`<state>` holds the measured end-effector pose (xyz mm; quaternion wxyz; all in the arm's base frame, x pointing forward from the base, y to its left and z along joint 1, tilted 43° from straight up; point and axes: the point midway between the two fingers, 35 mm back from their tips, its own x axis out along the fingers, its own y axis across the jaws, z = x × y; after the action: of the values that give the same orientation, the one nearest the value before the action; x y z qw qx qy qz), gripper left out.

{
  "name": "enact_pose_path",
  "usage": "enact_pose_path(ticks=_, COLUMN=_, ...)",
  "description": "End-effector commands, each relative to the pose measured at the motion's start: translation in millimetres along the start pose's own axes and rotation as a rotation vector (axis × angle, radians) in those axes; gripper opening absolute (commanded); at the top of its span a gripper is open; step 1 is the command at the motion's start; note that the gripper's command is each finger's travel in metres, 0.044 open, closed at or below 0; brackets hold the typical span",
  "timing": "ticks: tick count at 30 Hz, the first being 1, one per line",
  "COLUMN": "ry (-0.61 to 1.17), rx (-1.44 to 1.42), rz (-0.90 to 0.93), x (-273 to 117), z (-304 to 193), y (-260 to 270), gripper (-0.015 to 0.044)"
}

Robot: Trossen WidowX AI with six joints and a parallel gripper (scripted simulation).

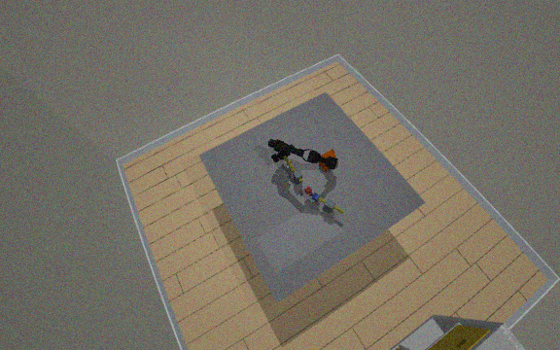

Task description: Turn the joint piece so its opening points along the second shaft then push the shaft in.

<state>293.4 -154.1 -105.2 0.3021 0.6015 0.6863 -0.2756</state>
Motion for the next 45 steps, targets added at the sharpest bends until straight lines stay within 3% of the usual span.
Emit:
enact_pose_path(ticks=1, ry=0.000, rx=0.000, rz=0.000, x=0.0, z=0.0, y=0.0, gripper=0.0067)
enact_pose_path(ticks=15, ry=0.000, rx=0.000, rz=0.000, x=0.0, z=0.0, y=0.0, gripper=0.0067)
enact_pose_path(ticks=23, ry=0.000, rx=0.000, rz=0.000, x=0.0, z=0.0, y=0.0, gripper=0.0000)
enact_pose_path(ticks=45, ry=0.003, rx=0.003, rz=0.065, x=0.8, z=-26.1, y=0.1, gripper=0.0000)
